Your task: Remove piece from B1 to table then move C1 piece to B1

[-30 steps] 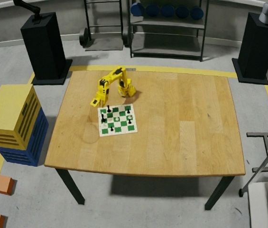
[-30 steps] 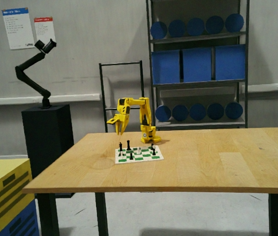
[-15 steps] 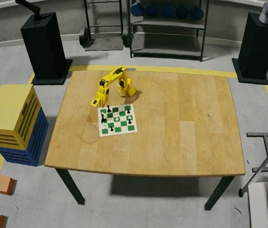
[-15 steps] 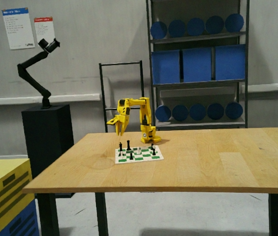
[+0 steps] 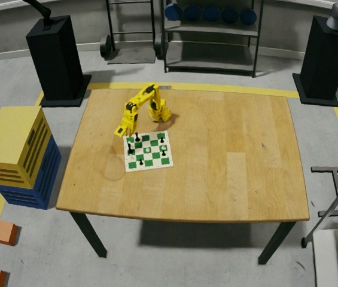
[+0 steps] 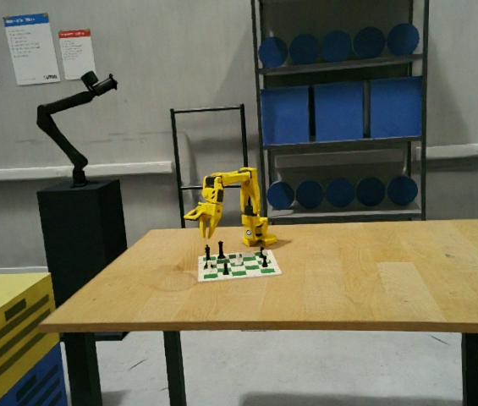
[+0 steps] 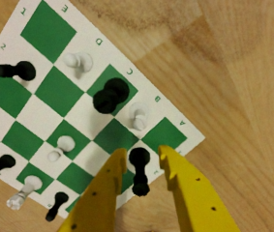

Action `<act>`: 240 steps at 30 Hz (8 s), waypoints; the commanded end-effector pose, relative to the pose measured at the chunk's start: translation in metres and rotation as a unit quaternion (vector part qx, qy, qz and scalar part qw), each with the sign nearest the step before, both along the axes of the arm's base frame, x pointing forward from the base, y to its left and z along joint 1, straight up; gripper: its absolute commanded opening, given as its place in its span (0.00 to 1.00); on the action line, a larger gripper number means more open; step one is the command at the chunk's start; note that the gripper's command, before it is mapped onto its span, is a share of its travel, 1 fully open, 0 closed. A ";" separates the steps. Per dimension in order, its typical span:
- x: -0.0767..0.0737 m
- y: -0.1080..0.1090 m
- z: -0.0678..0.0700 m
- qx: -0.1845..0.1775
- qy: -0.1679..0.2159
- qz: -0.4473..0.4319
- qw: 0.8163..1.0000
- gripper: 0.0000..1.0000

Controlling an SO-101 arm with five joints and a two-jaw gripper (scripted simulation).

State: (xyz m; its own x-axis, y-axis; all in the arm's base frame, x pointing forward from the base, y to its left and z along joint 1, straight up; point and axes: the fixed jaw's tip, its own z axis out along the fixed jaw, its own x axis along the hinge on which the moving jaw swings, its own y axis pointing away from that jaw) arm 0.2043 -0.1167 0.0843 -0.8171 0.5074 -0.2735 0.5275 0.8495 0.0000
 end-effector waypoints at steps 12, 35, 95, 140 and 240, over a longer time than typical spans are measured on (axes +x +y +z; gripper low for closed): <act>0.000 -0.002 -0.033 -0.003 -0.005 -0.004 1.000 0.10; 0.000 -0.003 -0.058 -0.003 -0.005 -0.004 1.000 0.10; -0.003 -0.003 -0.056 -0.004 -0.004 -0.003 1.000 0.10; -0.002 -0.004 -0.057 -0.004 -0.004 -0.004 1.000 0.07; -0.023 -0.002 0.014 -0.004 -0.003 -0.022 1.000 0.00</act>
